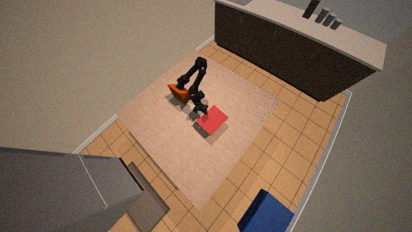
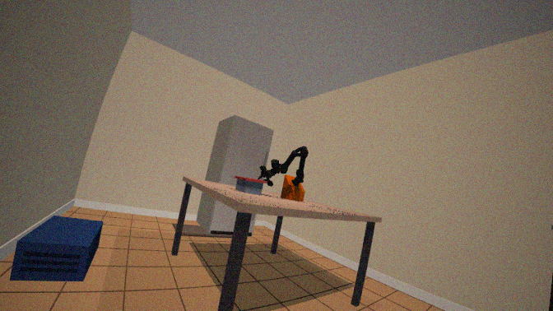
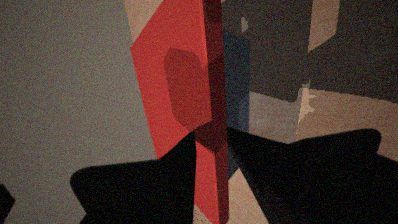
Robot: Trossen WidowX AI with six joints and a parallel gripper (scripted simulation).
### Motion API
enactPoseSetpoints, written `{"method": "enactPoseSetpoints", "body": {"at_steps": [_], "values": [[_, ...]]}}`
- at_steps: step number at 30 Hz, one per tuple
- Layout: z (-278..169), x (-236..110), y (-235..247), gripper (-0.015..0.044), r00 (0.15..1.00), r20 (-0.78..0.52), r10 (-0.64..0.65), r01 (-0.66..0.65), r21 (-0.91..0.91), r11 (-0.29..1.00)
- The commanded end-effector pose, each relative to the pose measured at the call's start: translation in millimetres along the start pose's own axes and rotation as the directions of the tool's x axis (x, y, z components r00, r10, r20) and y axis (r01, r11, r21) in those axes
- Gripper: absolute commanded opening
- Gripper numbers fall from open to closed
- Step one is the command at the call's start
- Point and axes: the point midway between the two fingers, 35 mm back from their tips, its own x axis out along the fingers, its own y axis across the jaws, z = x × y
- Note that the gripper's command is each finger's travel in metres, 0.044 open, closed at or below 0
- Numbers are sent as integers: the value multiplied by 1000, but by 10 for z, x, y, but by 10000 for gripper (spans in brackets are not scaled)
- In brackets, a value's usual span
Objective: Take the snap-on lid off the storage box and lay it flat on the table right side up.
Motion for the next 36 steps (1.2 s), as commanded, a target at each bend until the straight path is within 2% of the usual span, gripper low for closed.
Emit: {"method": "enactPoseSetpoints", "body": {"at_steps": [1,36], "values": [[4,-33,40,0,1000,0,10,-10,-4,1000],[4,-39,64,0,1000,0,7,-7,0,1000]]}}
